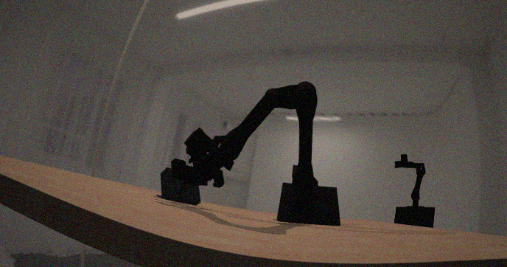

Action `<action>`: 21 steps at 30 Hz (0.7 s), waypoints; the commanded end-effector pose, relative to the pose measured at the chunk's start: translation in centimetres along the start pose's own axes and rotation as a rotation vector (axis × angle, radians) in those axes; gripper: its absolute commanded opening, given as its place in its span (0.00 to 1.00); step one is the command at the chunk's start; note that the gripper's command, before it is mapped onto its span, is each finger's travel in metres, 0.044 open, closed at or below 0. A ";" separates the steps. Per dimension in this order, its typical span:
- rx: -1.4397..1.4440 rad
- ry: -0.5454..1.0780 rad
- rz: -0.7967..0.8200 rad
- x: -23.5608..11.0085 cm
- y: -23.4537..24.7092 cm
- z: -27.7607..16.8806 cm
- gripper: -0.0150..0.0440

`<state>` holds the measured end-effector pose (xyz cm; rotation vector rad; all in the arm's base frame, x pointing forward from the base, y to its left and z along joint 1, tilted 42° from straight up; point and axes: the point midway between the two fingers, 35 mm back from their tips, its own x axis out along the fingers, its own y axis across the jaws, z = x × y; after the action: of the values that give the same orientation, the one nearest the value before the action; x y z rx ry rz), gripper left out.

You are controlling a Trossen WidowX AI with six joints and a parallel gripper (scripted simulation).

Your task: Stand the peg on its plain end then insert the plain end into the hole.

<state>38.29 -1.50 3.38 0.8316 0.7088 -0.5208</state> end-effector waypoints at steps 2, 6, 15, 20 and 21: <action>-0.004 0.000 0.006 0.1 0.2 0.1 0.25; 0.000 0.000 0.000 0.1 0.0 0.0 0.25; 0.000 0.000 0.000 0.1 0.0 0.0 0.48; 0.000 0.000 0.000 0.1 0.0 0.0 0.70; 0.000 0.000 0.000 0.1 0.0 0.0 0.74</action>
<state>38.34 -1.50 3.34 0.8318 0.7092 -0.5207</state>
